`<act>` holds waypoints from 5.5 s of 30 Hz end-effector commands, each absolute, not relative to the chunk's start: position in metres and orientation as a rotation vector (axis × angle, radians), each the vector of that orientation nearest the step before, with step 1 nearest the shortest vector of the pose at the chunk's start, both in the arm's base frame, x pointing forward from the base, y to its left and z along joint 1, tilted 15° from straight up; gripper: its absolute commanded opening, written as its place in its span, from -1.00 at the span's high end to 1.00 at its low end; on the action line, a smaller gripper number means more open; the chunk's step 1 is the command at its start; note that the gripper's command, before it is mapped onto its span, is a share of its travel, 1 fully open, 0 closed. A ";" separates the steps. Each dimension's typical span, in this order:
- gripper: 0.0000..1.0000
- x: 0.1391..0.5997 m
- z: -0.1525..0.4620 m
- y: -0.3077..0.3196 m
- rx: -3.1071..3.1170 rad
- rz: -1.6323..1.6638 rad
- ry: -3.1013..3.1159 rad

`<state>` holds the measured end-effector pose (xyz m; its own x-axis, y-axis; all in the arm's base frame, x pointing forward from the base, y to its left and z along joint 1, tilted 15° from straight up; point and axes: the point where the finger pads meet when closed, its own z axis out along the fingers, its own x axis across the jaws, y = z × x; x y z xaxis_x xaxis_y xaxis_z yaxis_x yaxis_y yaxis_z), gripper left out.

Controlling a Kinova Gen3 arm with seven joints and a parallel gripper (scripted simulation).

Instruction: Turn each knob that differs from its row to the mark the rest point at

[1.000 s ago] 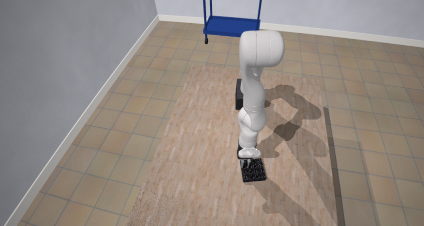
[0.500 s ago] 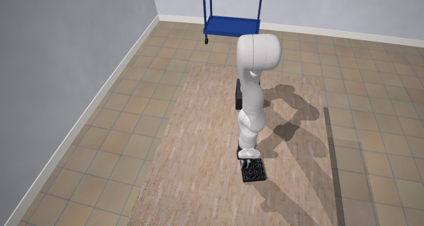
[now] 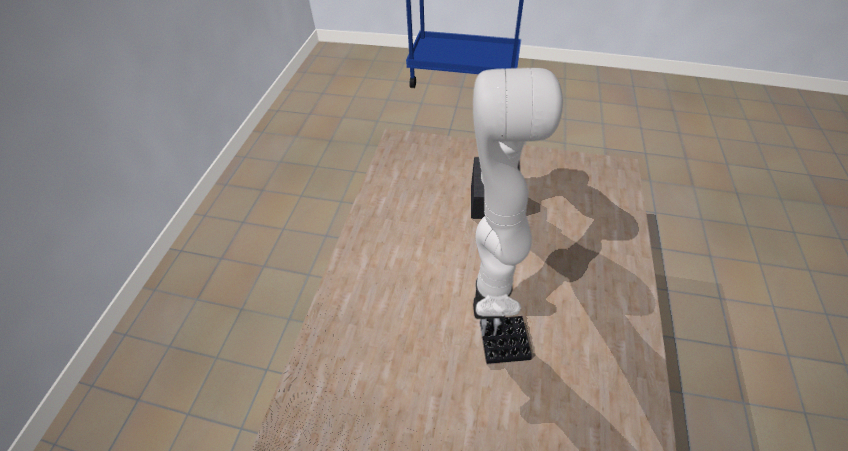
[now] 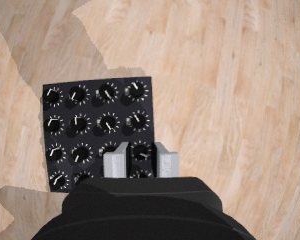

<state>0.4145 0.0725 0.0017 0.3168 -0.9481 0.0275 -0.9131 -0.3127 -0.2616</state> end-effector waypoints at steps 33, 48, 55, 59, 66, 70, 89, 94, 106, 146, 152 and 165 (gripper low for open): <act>0.40 0.418 0.002 0.073 -2.381 -0.268 1.701; 0.40 0.418 0.002 0.073 -2.381 -0.268 1.701; 0.40 0.418 0.002 0.073 -2.382 -0.268 1.700; 0.40 0.418 0.002 0.073 -2.387 -0.269 1.694; 0.40 0.418 0.002 0.073 -2.409 -0.273 1.665; 0.40 0.418 0.002 0.073 -2.426 -0.276 1.643; 0.40 0.418 0.002 0.074 -2.593 -0.306 1.400; 0.40 0.418 0.002 0.074 -2.666 -0.320 1.275; 0.40 0.418 0.003 0.075 -2.817 -0.347 0.959; 0.40 0.416 0.002 0.075 -3.061 -0.411 -0.354; 0.40 0.416 0.002 0.075 -3.055 -0.414 -0.486; 0.40 0.415 0.002 0.074 -3.042 -0.414 -0.620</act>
